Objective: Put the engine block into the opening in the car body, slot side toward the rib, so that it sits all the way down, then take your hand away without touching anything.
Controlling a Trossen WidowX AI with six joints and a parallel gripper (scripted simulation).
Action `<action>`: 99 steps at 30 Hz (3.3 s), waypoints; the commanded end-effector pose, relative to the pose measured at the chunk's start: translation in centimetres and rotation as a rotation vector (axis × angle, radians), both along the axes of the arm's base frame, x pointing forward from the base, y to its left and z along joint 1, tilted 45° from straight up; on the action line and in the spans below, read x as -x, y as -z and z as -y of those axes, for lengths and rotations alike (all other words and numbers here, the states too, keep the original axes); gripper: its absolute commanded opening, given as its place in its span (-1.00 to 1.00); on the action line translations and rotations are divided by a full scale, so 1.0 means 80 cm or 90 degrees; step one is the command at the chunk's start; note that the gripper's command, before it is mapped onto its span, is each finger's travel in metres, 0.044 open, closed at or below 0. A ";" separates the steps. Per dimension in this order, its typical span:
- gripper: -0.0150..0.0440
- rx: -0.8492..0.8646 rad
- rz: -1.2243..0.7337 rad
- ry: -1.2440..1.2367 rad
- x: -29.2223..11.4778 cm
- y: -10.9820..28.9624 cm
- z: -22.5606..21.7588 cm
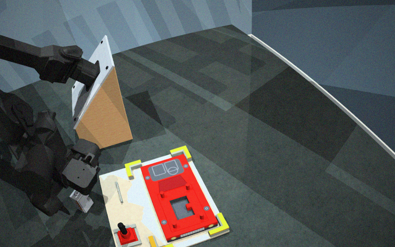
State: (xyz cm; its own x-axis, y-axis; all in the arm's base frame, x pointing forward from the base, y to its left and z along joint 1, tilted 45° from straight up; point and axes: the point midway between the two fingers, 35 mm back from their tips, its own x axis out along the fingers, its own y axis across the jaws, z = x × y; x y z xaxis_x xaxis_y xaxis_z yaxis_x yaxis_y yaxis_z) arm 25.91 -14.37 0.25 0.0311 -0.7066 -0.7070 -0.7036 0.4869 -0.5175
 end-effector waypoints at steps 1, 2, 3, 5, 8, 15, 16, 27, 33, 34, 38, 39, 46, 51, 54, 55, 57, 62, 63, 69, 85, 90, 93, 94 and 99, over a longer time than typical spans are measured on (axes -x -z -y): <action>1.00 -0.003 -0.008 -0.002 0.004 0.009 0.005; 1.00 -0.003 -0.008 -0.002 0.004 0.011 0.007; 1.00 -0.003 -0.008 -0.002 0.004 0.012 0.008; 1.00 -0.003 -0.008 -0.002 0.005 0.015 0.011; 1.00 -0.002 -0.008 -0.002 0.005 0.018 0.015; 0.82 -0.001 -0.008 -0.002 0.006 0.023 0.020; 0.73 -0.001 -0.008 -0.002 0.006 0.023 0.020; -0.05 -0.001 -0.008 -0.002 0.006 0.023 0.020; -0.25 -0.001 -0.008 -0.002 0.006 0.023 0.020; -0.34 -0.001 -0.008 -0.002 0.006 0.023 0.020; -0.49 -0.005 -0.008 -0.002 0.003 0.016 0.010; -0.49 -0.006 -0.008 -0.002 0.002 0.014 0.007; -0.49 -0.012 -0.007 -0.002 -0.001 -0.001 -0.014; -0.49 -0.014 -0.007 -0.002 -0.002 -0.012 -0.028; -0.49 -0.015 -0.007 -0.002 -0.002 -0.020 -0.037; -0.49 -0.015 -0.007 -0.002 -0.002 -0.022 -0.040; -0.49 -0.016 -0.008 -0.002 -0.002 -0.027 -0.046; -0.49 -0.016 -0.008 -0.002 0.000 -0.040 -0.060; -0.49 -0.015 -0.008 -0.002 0.001 -0.043 -0.063; -0.49 -0.013 -0.008 -0.002 0.005 -0.060 -0.079; -0.49 -0.006 0.005 0.011 0.016 -0.088 -0.102; -0.49 -0.009 0.067 0.073 0.016 -0.083 -0.098; -0.49 -0.011 0.113 0.120 0.016 -0.081 -0.097; -0.49 -0.011 0.129 0.136 0.016 -0.081 -0.097; -0.49 -0.014 0.207 0.215 0.016 -0.079 -0.095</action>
State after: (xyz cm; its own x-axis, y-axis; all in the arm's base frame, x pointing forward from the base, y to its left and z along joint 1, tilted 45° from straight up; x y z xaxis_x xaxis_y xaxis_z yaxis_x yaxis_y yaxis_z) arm 24.80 -6.58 6.78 0.0273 -0.6961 -0.7174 -0.4047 0.6486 -0.6446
